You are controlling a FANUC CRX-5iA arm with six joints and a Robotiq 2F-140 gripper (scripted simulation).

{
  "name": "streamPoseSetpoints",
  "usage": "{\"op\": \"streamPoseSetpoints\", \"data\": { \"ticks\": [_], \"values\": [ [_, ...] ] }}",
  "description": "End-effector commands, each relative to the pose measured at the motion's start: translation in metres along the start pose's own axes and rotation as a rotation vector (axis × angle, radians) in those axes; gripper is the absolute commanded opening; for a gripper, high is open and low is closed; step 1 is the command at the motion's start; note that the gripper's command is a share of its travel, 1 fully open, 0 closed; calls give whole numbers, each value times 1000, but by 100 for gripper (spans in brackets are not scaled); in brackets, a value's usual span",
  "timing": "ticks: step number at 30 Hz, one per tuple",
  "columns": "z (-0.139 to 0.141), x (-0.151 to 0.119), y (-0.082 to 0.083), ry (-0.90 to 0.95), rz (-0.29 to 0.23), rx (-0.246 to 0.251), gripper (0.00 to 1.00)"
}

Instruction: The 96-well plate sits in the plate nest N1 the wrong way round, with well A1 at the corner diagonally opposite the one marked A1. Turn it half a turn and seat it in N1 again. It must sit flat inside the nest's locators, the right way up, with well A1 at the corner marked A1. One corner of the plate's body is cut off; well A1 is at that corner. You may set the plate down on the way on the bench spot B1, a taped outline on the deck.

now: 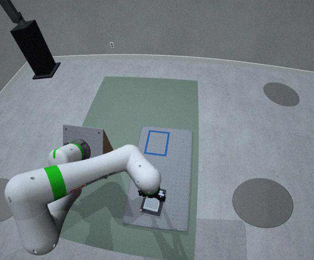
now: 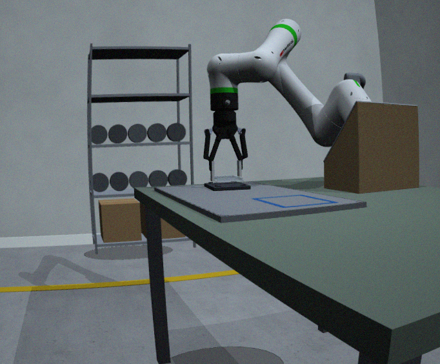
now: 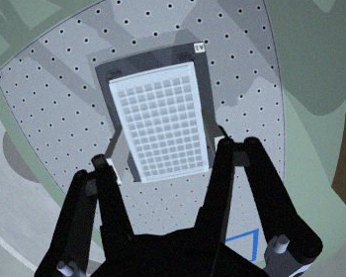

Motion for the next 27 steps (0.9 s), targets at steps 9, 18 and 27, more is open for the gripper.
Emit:
{"op": "streamPoseSetpoints", "data": {
  "ticks": [9, 18, 27],
  "values": [
    [0, 0, -2, 0, 0, 0, 0],
    [0, 0, -3, 0, 0, 0, 0],
    [0, 0, -4, 0, 0, 0, 0]
  ]
}}
Point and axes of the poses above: the point where the finger pads meet when closed, its own y axis back along the fingers, its own z axis across the jaws, x = y × z, the point moved 7 cm from there along y, back along the fingers, and after that the axes turned 11 degrees about -y, right-handed, at the moved point
